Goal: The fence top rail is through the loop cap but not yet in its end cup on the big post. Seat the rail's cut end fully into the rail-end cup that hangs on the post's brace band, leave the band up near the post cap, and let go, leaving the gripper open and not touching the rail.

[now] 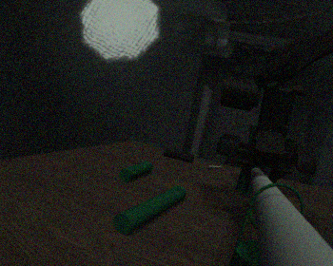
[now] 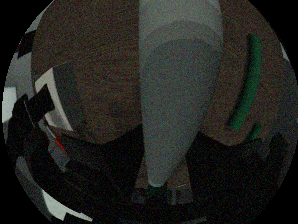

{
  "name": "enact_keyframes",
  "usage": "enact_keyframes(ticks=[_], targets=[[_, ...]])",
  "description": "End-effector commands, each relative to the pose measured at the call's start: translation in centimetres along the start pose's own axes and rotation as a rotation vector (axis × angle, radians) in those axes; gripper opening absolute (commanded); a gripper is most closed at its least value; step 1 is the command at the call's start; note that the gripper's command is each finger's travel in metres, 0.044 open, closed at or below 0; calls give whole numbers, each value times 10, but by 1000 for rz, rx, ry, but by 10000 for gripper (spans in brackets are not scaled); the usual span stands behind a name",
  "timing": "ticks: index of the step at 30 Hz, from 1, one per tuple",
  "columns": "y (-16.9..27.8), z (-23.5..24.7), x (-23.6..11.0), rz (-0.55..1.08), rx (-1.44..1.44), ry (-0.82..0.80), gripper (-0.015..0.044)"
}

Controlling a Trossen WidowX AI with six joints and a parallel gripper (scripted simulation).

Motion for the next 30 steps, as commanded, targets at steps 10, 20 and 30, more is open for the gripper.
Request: enact_keyframes(ticks=[10,20,30], targets=[[13,0,-28,110,-8,-8,0],[12,0,-26,98,-8,-8,0],[15,-1,-31,98,-8,-8,0]])
Point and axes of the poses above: the point midway between the two fingers, 35 mm back from their tips, its own x axis out along the fingers, its own z axis across the jaws, y = z × x, the point moved 2 cm from there along -x, back along the fingers, and after that the axes turned 11 degrees about -x, right-handed, at the moved point
